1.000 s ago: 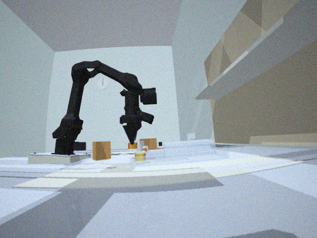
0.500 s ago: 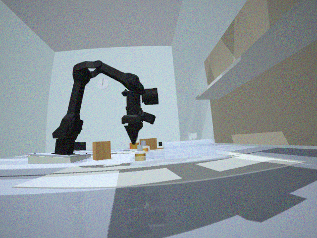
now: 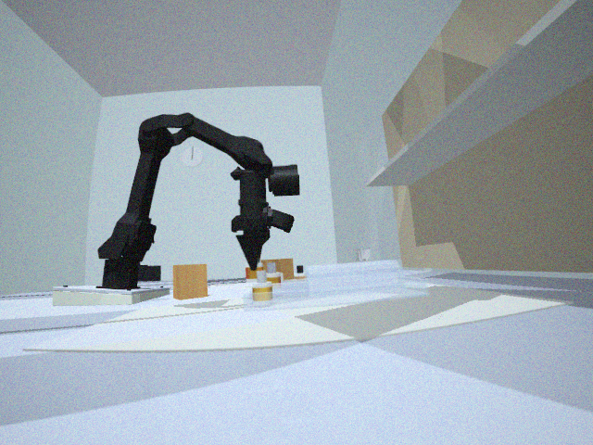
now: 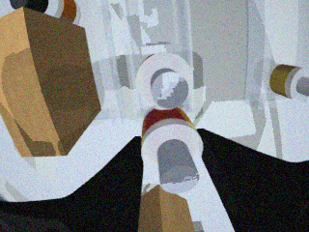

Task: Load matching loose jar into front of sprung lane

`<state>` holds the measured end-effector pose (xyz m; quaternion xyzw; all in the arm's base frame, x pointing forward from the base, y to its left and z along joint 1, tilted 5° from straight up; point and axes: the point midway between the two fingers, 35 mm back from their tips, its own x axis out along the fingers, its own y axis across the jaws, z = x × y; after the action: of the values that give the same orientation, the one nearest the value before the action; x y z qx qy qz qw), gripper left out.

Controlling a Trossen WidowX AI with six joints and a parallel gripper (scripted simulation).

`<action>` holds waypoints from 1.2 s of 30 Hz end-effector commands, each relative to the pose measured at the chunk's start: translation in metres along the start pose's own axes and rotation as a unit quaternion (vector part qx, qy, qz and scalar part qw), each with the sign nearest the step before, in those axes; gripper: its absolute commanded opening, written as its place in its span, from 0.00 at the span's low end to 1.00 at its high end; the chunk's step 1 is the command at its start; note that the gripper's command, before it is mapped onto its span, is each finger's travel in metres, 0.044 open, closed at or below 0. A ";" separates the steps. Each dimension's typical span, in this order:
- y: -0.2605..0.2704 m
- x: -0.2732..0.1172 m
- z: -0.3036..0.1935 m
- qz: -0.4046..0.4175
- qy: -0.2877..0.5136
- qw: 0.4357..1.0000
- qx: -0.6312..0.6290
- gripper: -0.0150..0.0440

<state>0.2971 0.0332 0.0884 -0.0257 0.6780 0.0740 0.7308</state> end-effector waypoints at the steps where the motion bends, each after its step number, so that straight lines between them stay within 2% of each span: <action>1: -0.001 0.002 0.007 -0.003 -0.005 1.000 0.002 0.25; 36: -0.002 0.003 0.024 -0.003 -0.006 1.000 0.002 0.25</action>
<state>0.3135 0.0352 0.0883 -0.0256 0.6780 0.0741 0.7309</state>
